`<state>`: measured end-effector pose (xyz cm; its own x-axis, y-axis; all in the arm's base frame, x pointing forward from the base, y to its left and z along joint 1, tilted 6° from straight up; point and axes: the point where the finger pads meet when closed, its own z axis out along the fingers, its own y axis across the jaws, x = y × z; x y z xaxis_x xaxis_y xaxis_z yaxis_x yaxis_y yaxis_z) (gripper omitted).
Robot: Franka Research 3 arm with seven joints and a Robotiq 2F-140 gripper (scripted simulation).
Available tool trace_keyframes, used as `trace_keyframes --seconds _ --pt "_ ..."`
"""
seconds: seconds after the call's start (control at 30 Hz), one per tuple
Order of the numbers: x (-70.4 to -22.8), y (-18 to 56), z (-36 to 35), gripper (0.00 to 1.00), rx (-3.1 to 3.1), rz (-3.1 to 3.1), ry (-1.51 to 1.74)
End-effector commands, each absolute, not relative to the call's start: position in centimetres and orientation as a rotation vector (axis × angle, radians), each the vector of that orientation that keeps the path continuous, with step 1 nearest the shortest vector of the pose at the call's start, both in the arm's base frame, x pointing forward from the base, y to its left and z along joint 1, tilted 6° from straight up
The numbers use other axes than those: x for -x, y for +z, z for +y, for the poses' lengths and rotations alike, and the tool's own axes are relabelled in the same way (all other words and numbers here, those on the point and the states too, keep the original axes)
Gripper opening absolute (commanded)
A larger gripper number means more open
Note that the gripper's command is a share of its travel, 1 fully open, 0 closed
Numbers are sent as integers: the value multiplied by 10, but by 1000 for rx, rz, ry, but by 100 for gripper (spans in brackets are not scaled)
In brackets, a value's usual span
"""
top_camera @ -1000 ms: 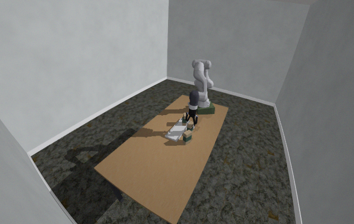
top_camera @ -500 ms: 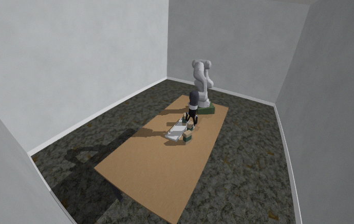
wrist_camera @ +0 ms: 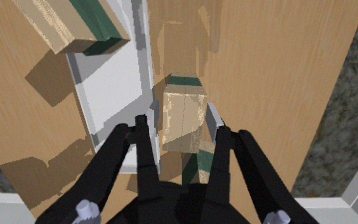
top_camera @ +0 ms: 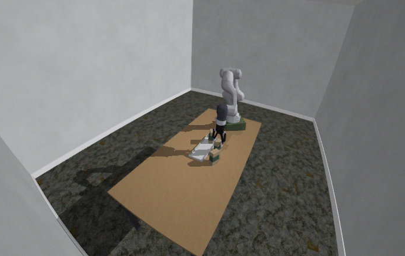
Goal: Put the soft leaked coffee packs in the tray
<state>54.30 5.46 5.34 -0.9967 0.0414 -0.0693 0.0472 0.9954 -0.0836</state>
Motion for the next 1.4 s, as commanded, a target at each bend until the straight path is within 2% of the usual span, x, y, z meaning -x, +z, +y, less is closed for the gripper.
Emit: trace_keyframes --seconds 0.0,0.3,0.57,1.23,1.37 --pt "-543 53 55 53 -76 3069 -132" --pt "-543 56 55 53 -76 3069 -132" --pt "-537 135 62 53 -76 3069 -132" --pt "-538 136 62 53 -77 3069 -132" --pt "-560 139 68 53 -141 3065 -128"
